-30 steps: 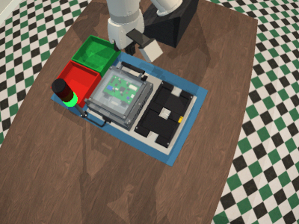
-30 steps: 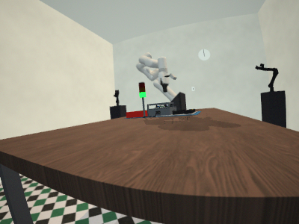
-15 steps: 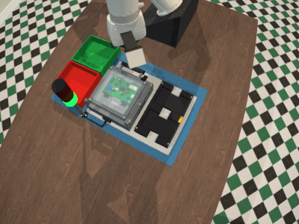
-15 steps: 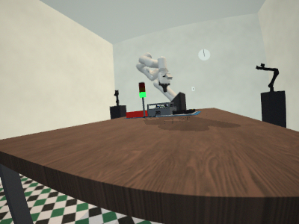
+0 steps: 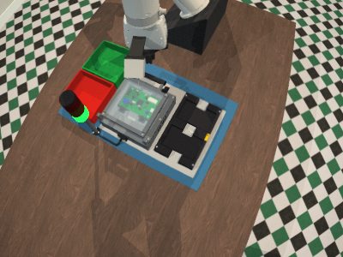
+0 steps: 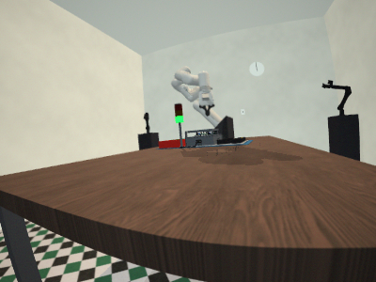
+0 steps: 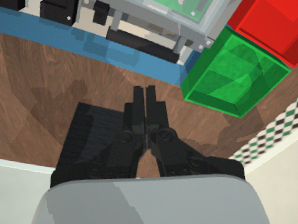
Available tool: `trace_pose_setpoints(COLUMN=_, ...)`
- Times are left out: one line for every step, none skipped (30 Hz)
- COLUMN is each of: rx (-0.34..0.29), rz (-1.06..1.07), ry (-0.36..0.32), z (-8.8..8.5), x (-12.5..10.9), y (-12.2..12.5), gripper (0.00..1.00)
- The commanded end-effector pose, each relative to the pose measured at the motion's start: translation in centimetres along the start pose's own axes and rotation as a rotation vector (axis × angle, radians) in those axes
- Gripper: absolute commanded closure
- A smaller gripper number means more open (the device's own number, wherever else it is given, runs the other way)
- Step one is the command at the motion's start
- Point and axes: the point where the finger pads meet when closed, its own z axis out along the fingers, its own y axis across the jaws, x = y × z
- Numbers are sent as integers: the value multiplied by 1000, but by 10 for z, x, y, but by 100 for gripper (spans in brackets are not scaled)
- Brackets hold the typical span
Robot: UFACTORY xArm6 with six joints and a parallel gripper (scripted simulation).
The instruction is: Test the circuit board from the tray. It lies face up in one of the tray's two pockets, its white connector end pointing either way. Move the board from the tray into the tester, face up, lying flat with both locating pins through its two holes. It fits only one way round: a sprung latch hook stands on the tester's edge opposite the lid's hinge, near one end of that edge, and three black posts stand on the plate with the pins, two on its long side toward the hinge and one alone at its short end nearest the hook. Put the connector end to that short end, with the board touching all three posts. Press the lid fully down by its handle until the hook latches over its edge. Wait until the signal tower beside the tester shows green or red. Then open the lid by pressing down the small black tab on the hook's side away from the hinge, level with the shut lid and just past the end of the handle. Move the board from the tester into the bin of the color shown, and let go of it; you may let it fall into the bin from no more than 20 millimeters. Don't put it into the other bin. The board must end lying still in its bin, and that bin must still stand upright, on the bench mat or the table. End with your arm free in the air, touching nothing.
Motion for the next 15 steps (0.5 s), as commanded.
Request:
trace_pose_setpoints(rx=-7, rz=168, ry=7, z=-1, x=1, y=0, gripper=100)
trace_pose_setpoints(rx=-7, rz=197, ry=7, z=-1, x=1, y=0, gripper=100)
trace_pose_setpoints(rx=-7, rz=225, ry=7, z=-1, x=1, y=0, gripper=100)
trace_pose_setpoints(rx=-7, rz=252, ry=7, z=-1, x=1, y=0, gripper=100)
trace_pose_setpoints(rx=-7, rz=276, ry=7, z=-1, x=1, y=0, gripper=100)
trace_pose_setpoints(rx=-7, rz=276, ry=7, z=-1, x=1, y=0, gripper=100)
trace_pose_setpoints(rx=-7, rz=276, ry=7, z=-1, x=1, y=0, gripper=100)
trace_pose_setpoints(rx=-6, rz=298, ry=7, z=-1, x=1, y=0, gripper=100)
trace_pose_setpoints(rx=-6, rz=318, ry=8, z=-1, x=1, y=0, gripper=100)
trace_pose_setpoints(rx=-6, rz=336, ry=8, z=-1, x=1, y=0, gripper=100)
trace_pose_setpoints(rx=-6, rz=352, ry=8, z=-1, x=1, y=0, gripper=100)
trace_pose_setpoints(rx=-6, rz=366, ry=8, z=-1, x=1, y=0, gripper=100)
trace_pose_setpoints(rx=-6, rz=378, ry=8, z=-1, x=1, y=0, gripper=100)
trace_pose_setpoints(rx=-6, rz=389, ry=8, z=-1, x=1, y=0, gripper=100)
trace_pose_setpoints(rx=-6, rz=397, ry=8, z=-1, x=1, y=0, gripper=100)
